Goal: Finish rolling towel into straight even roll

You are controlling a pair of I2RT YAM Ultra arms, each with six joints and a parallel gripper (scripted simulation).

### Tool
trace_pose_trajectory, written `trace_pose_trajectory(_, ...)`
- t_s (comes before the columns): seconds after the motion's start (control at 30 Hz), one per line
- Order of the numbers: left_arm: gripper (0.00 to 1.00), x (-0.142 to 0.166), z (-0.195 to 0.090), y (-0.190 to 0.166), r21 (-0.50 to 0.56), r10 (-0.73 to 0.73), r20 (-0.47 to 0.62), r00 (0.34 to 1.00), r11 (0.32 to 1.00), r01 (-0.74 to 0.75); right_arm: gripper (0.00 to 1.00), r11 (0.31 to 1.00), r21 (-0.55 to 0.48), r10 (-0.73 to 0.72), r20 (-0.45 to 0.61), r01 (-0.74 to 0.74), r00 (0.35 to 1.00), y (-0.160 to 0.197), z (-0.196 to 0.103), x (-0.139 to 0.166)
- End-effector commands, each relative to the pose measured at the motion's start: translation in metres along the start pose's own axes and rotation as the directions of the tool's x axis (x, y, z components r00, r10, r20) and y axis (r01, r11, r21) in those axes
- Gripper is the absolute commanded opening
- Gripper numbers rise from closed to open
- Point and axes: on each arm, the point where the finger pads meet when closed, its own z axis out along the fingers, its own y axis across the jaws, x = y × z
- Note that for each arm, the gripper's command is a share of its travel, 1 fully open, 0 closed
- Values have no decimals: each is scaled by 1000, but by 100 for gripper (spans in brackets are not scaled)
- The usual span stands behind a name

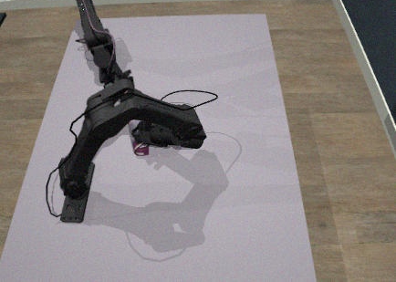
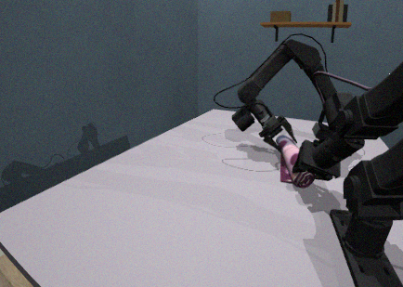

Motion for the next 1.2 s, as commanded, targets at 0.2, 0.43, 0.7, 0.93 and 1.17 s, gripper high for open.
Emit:
trace_pose_trajectory(0.2,45,-19,-1,7,-14,-15,43,999,1000,15,79,1000,-5,-16,-8,16,1000,4,-3,-6)
trace_pose_trajectory(0.43,45,-19,-1,7,-14,-15,43,999,1000,15,85,1000,-5,-16,-8,16,1000,5,-12,-7)
trace_pose_trajectory(0.7,45,-19,-1,7,-14,-15,43,999,1000,15,85,1000,-5,-16,-8,16,1000,5,-55,-7)
trace_pose_trajectory(0.93,45,-19,-1,7,-14,-15,43,999,1000,15,85,1000,-5,-16,-8,16,1000,5,-72,-7)
trace_pose_trajectory(1.17,45,-19,-2,7,16,-40,42,998,999,39,85,1000,-5,-16,-8,16,1000,5,-73,-7)
